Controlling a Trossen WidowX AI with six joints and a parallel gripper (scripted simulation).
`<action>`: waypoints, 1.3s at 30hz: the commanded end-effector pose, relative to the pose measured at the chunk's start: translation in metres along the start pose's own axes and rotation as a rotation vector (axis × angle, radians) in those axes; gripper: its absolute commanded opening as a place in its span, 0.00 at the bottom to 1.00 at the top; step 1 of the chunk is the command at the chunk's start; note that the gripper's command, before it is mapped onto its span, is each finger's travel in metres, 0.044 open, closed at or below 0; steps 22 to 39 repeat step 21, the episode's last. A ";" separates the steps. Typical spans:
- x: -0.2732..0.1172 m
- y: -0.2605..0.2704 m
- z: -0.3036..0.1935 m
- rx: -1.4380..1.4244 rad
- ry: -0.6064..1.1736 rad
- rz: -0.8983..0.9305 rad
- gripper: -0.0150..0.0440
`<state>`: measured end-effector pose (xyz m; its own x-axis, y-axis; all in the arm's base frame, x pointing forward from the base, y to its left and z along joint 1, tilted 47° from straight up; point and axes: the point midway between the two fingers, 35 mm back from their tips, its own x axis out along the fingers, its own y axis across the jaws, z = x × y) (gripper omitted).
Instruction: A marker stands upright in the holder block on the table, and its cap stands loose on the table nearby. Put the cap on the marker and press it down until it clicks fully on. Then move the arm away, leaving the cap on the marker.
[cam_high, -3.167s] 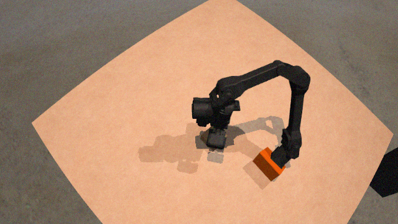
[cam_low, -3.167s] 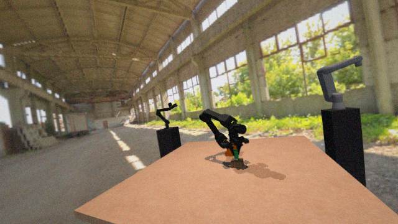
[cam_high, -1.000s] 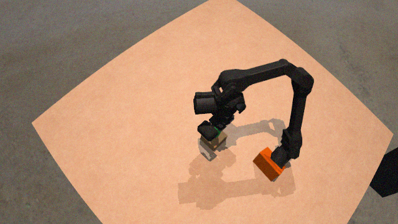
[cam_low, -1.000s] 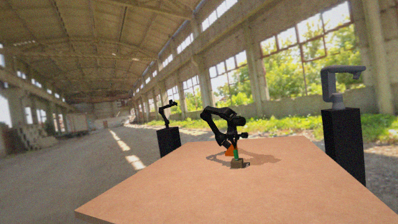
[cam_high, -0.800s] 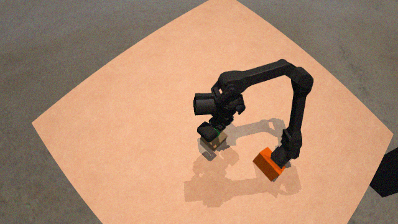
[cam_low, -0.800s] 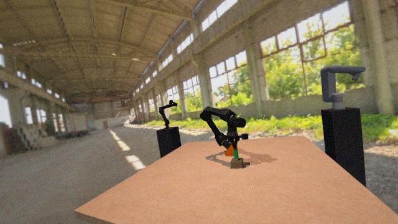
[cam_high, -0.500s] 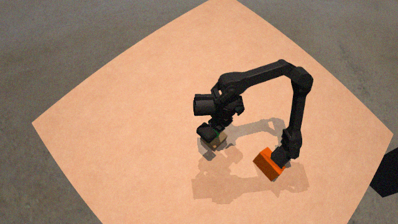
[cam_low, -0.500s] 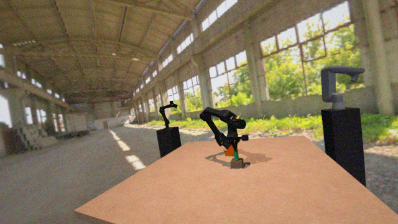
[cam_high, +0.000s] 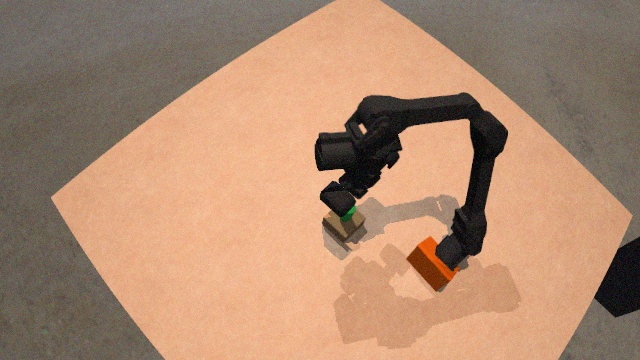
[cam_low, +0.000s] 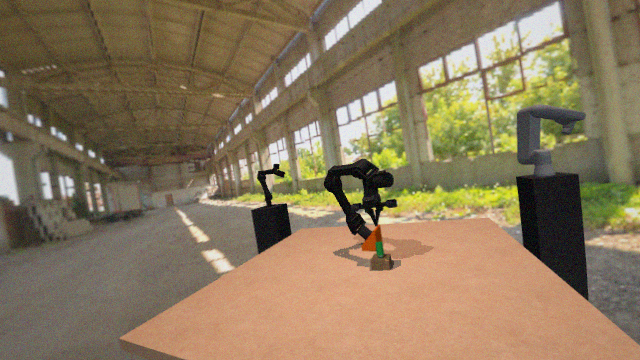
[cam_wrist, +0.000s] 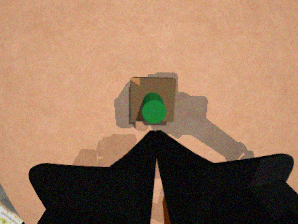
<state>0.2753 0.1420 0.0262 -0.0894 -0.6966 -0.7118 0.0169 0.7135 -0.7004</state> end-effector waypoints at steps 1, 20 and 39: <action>-0.019 0.000 -0.003 -0.014 0.001 -0.001 0.25; -0.019 0.000 -0.003 -0.014 0.001 -0.001 1.00; -0.019 0.000 -0.003 -0.014 0.001 -0.001 1.00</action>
